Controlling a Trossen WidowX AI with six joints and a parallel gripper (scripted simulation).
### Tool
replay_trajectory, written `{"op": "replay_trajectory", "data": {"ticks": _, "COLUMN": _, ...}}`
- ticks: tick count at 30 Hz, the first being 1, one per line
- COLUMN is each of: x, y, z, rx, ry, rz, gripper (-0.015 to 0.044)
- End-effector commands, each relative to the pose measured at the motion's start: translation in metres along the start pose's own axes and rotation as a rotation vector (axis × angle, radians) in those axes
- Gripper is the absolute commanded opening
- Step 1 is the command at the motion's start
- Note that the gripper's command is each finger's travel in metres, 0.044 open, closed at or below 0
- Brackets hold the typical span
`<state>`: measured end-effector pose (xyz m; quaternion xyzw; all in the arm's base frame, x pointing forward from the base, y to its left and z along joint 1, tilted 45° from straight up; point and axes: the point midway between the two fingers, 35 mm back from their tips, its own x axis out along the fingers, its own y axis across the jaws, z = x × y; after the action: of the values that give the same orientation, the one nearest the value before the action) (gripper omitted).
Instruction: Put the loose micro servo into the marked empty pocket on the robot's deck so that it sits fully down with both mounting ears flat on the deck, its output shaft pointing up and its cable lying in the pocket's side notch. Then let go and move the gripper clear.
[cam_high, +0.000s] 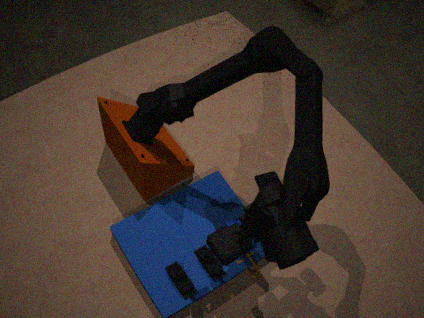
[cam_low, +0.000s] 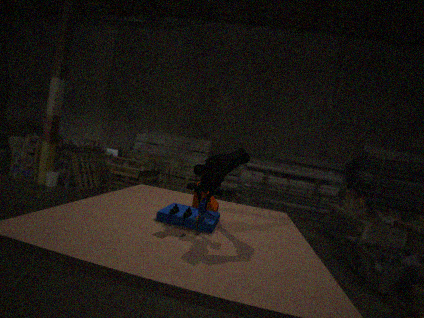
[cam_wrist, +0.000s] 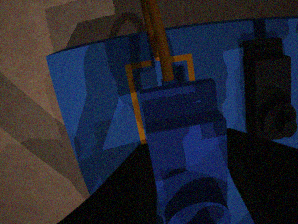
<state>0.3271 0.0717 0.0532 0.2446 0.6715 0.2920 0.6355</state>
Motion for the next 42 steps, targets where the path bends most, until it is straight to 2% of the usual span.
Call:
{"op": "replay_trajectory", "data": {"ticks": 1, "x": 0.002, "y": 0.002, "z": 0.004, "rx": -0.001, "ry": -0.009, "rz": 0.001, "gripper": 0.0000}}
{"op": "replay_trajectory", "data": {"ticks": 42, "x": 0.031, "y": 0.002, "z": 0.005, "rx": -0.001, "ry": -0.009, "rz": 0.003, "gripper": 0.0000}}
